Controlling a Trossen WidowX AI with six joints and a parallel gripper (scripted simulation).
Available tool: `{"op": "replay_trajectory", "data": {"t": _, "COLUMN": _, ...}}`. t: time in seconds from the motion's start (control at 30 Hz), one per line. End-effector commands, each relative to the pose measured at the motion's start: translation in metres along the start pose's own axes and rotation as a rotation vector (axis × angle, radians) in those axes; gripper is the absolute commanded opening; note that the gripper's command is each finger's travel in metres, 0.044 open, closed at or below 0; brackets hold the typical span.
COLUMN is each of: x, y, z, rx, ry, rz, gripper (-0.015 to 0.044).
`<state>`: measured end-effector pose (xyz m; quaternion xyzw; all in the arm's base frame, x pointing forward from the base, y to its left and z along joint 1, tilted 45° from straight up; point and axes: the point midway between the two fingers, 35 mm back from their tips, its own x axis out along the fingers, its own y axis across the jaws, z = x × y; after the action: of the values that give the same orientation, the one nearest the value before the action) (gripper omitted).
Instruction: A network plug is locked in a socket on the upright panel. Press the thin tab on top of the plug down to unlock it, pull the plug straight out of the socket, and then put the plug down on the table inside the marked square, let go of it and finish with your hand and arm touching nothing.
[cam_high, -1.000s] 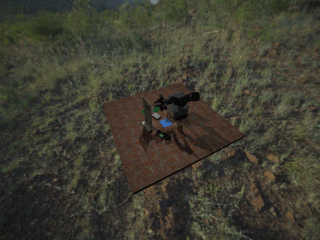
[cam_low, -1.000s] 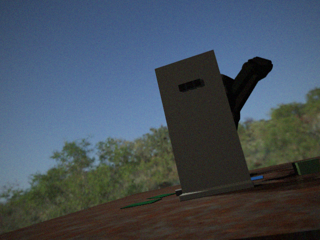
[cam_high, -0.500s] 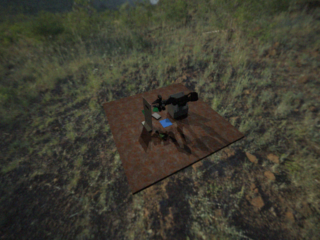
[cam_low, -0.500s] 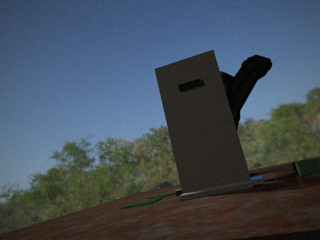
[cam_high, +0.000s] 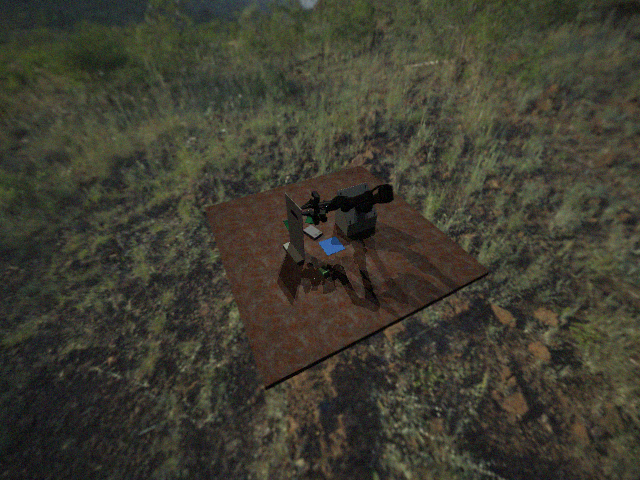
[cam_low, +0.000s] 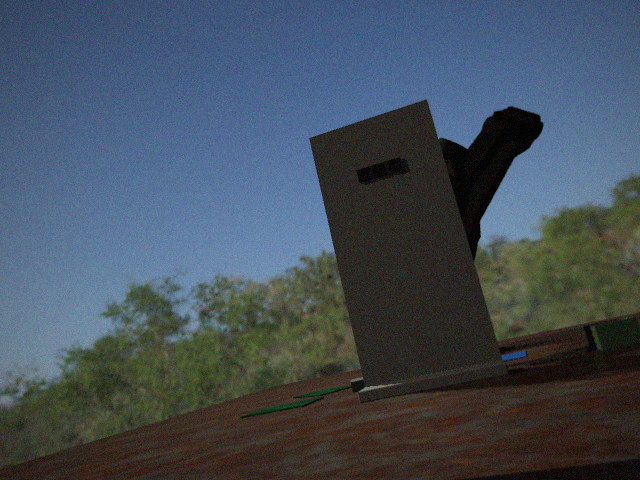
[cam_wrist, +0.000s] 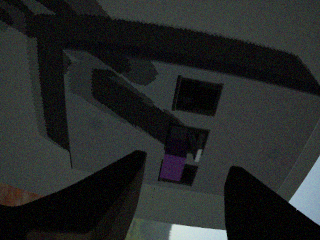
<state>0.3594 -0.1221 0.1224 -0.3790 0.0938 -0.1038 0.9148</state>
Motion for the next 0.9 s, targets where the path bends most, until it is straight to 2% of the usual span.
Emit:
{"op": "replay_trajectory", "data": {"t": 0.0, "x": 0.0069, "y": 0.0025, "z": -0.0006, "rx": 0.005, "ry": 0.007, "rz": 0.006, "gripper": 0.0156}}
{"op": "replay_trajectory", "data": {"t": 0.23, "x": 0.0152, "y": 0.0031, "z": 0.0019, "rx": 0.005, "ry": 0.007, "rz": 0.005, "gripper": 0.0156}}
{"op": "replay_trajectory", "data": {"t": 0.3, "x": 0.0152, "y": 0.0031, "z": 0.0019, "rx": 0.005, "ry": 0.007, "rz": 0.005, "gripper": 0.0104}}
{"op": "replay_trajectory", "data": {"t": 0.87, "x": 0.0152, "y": 0.0031, "z": 0.0019, "rx": 0.005, "ry": 0.007, "rz": 0.005, "gripper": 0.0000}}
